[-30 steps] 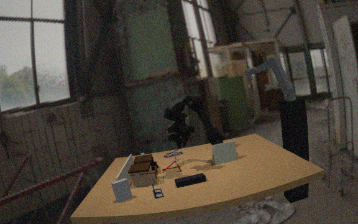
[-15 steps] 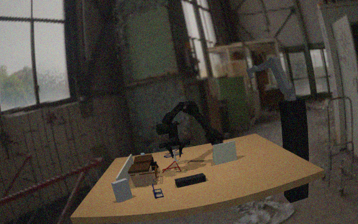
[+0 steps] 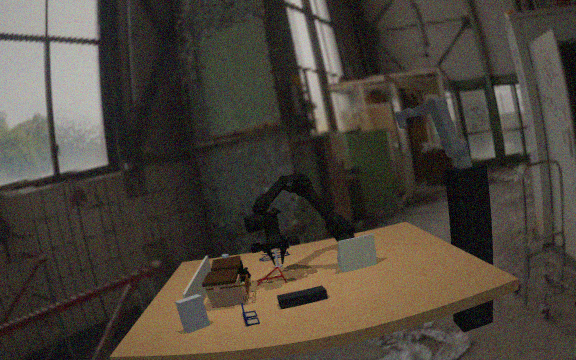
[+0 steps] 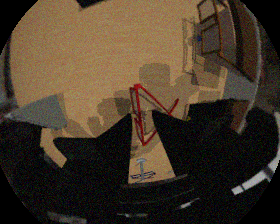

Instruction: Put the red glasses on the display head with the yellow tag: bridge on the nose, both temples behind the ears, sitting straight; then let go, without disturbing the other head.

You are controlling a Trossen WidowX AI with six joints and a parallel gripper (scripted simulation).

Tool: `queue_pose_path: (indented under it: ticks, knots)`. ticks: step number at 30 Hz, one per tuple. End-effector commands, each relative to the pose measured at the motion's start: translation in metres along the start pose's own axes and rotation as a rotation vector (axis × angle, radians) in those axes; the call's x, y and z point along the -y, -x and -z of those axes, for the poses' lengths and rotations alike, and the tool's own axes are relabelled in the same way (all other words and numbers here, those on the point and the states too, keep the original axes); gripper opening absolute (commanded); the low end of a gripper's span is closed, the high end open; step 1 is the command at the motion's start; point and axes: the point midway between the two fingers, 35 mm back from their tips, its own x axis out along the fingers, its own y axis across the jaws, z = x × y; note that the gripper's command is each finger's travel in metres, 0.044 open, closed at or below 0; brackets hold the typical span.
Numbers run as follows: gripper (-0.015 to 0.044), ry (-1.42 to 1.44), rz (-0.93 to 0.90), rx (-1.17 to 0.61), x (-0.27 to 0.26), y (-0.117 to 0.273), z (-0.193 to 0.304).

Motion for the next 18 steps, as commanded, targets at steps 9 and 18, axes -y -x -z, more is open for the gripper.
queue_pose_path:
  ticks: [9,18]
  knots:
    - [0.012,0.005,0.003,-0.002,0.001,-0.003,0.001]
    - [0.012,0.005,0.003,-0.002,0.001,-0.018,0.001]
